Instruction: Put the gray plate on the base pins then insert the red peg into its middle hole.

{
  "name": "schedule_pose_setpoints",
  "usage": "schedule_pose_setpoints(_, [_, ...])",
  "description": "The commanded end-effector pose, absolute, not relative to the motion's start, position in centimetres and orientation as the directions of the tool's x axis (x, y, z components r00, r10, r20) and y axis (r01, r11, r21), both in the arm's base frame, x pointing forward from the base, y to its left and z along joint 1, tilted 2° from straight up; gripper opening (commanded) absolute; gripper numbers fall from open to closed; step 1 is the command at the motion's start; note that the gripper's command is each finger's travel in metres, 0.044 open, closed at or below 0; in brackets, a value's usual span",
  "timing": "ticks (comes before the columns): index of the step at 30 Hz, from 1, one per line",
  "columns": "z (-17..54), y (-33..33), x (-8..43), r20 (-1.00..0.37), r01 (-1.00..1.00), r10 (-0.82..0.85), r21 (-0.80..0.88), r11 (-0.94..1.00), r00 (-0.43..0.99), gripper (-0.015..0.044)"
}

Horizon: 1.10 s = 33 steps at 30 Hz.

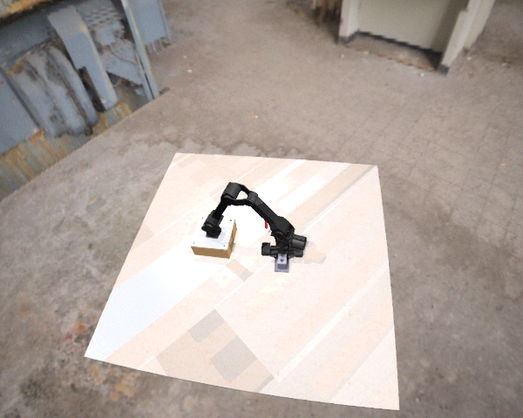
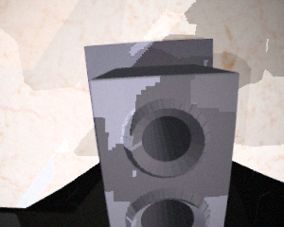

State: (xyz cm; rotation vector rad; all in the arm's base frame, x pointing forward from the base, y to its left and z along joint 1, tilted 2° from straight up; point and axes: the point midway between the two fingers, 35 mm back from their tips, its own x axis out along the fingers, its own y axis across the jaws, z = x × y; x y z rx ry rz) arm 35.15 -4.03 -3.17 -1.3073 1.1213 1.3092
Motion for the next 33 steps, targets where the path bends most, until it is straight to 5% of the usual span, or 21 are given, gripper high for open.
schedule_pose_setpoints(1, [-3.2,-4.0,35.1,-1.000,-0.990,0.014,-0.012,-0.140,0.010,0.0263])
schedule_pose_setpoints(8, [-3.2,-4.0,35.1,-1.000,-0.990,0.014,-0.012,-0.140,0.010,0.0440])
schedule_pose_setpoints(14, [-2.0,-4.1,35.3,-1.000,-0.990,0.014,-0.011,-0.138,0.009,0.0440])
schedule_pose_setpoints(22, [8.0,-4.2,35.4,-1.000,-0.990,0.012,-0.007,-0.140,0.005,0.0440])
schedule_pose_setpoints(33, [8.7,-3.1,35.1,-1.000,-1.000,0.012,-0.005,-0.025,0.005,0.0440])
